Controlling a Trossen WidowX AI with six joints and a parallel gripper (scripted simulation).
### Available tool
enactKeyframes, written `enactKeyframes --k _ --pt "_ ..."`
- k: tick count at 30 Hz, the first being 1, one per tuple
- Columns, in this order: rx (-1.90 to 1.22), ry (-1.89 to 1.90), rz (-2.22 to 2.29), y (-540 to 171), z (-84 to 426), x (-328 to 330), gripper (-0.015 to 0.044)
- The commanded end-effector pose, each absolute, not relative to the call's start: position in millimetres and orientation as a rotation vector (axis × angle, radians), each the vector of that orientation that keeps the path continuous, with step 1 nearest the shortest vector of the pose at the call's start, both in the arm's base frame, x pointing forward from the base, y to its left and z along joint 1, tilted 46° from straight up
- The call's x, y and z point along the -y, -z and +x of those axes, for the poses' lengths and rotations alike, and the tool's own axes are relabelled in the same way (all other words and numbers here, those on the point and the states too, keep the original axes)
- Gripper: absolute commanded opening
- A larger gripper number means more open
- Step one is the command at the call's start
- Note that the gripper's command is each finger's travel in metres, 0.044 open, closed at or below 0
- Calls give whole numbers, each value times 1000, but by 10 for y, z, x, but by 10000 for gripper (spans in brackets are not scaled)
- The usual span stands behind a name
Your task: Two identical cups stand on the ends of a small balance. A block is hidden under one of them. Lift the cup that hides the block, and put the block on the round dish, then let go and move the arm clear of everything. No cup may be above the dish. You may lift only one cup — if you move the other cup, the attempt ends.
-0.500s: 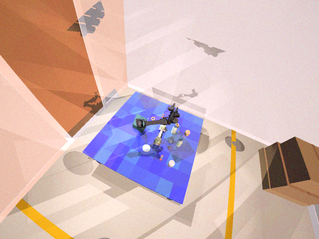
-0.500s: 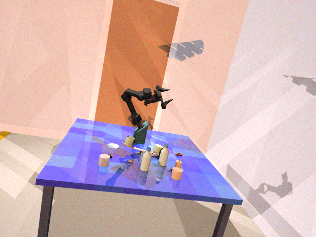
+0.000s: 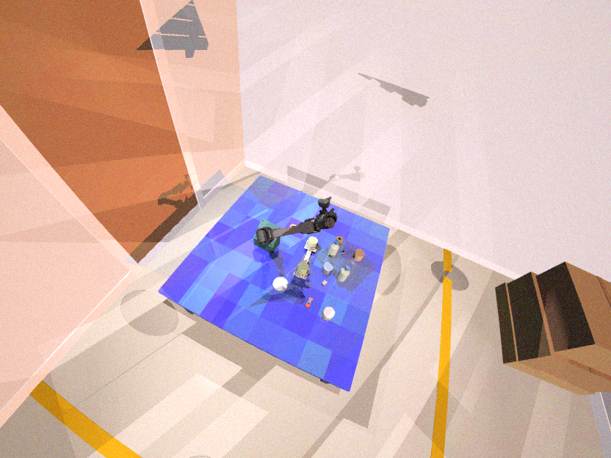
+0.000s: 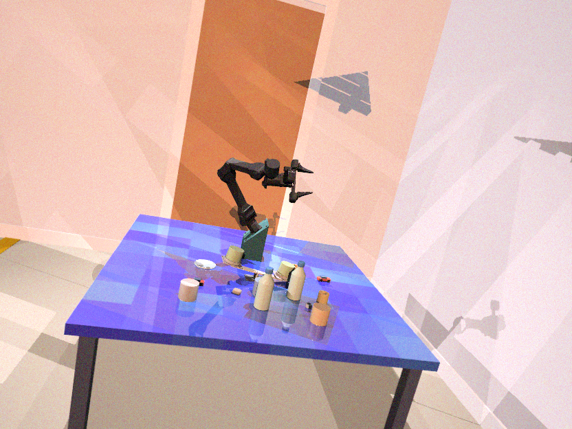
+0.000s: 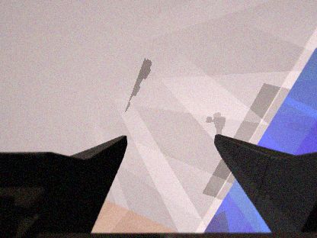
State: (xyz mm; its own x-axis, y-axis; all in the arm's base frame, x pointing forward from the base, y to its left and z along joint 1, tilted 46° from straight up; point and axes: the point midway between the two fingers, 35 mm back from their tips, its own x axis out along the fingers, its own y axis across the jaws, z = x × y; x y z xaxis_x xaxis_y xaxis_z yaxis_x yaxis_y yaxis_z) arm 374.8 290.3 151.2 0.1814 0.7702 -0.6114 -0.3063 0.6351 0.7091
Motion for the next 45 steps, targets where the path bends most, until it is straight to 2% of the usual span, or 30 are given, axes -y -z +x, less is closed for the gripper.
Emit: enactKeyframes --k 1,24,45 --pt "-1182 -702 439 -1381 3616 -2824 440" --pt "-1217 -112 -49 -705 2682 -1858 440" --pt "-958 268 -620 -752 2066 -706 440"
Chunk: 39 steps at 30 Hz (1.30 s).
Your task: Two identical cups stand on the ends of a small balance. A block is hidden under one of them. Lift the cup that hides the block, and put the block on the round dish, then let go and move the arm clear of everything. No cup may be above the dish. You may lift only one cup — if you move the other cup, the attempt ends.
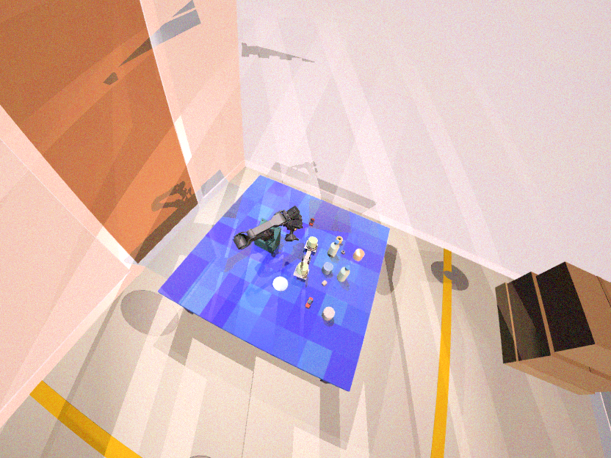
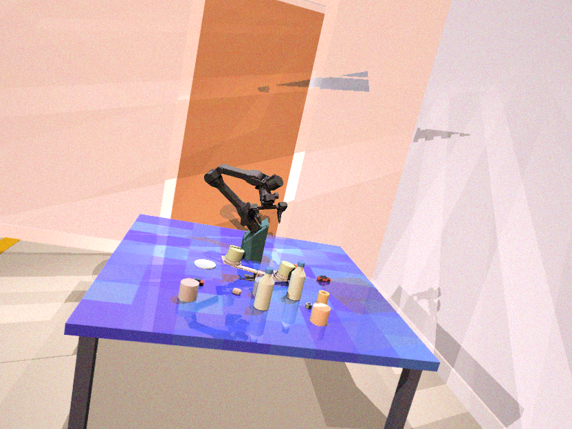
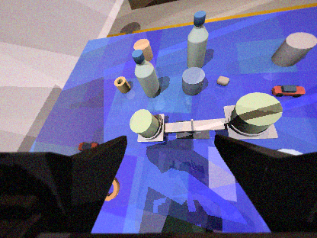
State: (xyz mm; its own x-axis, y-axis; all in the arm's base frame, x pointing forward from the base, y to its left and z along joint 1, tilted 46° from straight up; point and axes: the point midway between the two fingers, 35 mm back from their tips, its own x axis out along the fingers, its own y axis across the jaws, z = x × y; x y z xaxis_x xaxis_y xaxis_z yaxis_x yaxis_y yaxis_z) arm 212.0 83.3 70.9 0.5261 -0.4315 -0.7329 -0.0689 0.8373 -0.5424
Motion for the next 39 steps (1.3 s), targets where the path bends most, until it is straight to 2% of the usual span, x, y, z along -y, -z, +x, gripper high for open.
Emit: enactKeyframes --k 1,10,39 --pt "-938 281 -648 -769 2046 -659 440" --pt "-869 335 -725 -831 1996 -513 440" --pt "-915 937 23 -186 2675 -802 440"
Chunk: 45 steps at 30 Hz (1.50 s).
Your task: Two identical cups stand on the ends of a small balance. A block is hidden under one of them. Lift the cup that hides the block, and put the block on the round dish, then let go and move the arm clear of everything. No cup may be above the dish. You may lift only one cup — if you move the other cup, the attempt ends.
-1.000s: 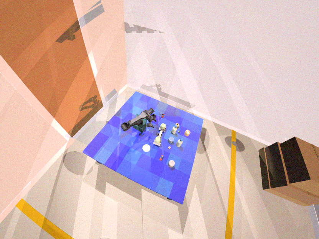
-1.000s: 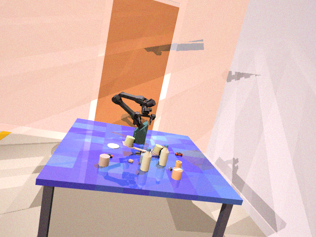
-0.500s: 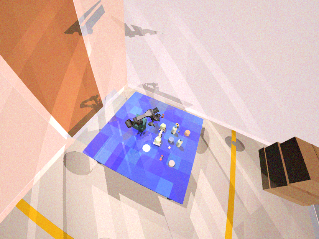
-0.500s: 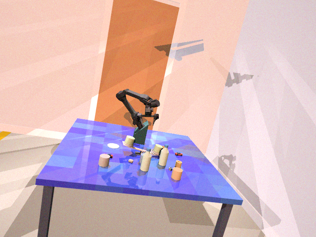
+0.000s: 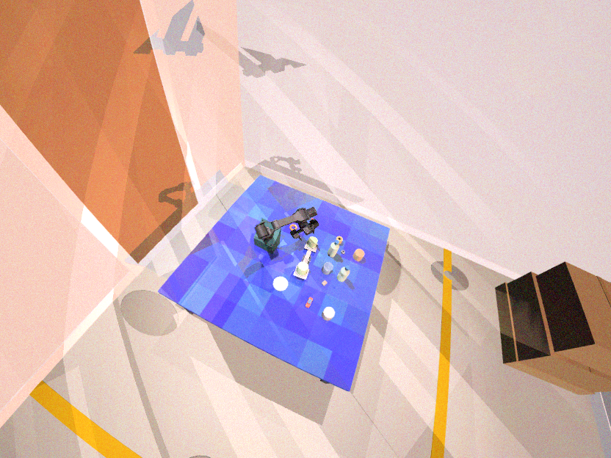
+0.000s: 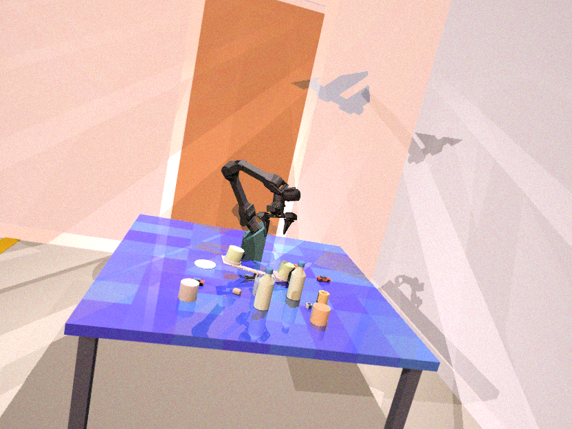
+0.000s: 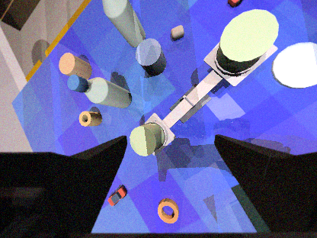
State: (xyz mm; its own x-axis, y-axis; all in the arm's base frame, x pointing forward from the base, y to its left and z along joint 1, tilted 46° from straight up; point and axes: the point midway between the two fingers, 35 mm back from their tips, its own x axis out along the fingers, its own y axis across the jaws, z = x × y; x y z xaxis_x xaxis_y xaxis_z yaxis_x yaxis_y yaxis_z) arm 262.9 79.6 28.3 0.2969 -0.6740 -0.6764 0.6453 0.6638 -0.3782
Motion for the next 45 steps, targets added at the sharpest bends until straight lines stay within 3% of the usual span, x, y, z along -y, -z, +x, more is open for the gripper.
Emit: enactKeyframes --k 1,24,45 --pt "-911 962 48 -149 2697 -804 440" --pt "-683 1550 566 913 3038 -674 440" --pt "-671 1567 579 1156 3022 -461 440"
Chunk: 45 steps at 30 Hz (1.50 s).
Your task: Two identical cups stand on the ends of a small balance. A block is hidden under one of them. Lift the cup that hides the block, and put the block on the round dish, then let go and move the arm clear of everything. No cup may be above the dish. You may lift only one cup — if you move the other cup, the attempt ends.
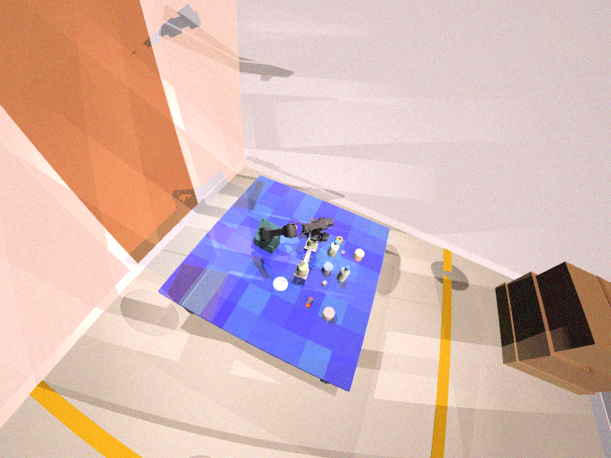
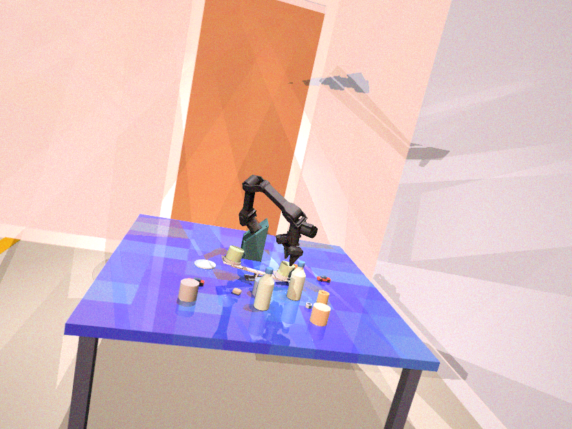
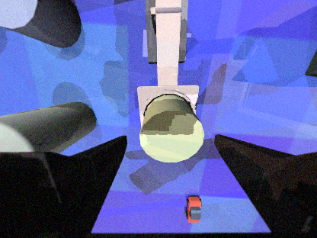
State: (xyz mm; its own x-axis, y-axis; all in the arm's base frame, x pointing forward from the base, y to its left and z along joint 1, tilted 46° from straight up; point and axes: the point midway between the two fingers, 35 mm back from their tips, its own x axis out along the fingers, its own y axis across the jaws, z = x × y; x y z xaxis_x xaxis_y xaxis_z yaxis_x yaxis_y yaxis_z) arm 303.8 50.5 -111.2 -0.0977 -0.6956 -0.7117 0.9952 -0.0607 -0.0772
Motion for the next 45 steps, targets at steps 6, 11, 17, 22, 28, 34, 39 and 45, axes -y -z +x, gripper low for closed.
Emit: enactKeyframes --k 6,11,17,22,28,34,39,45 --pt "-671 1567 579 1226 3015 -392 440" --pt "-671 1567 578 1283 3007 -334 440" --pt "-670 1567 578 1349 2995 -265 440" --pt "-669 1567 577 1403 2982 -207 440" --pt "-668 1568 576 1467 2965 -137 440" --pt "-668 1568 576 1482 2960 -120 361" --pt "-668 1568 576 1482 2960 -120 328" --pt "-668 1568 576 1475 2964 -129 210"
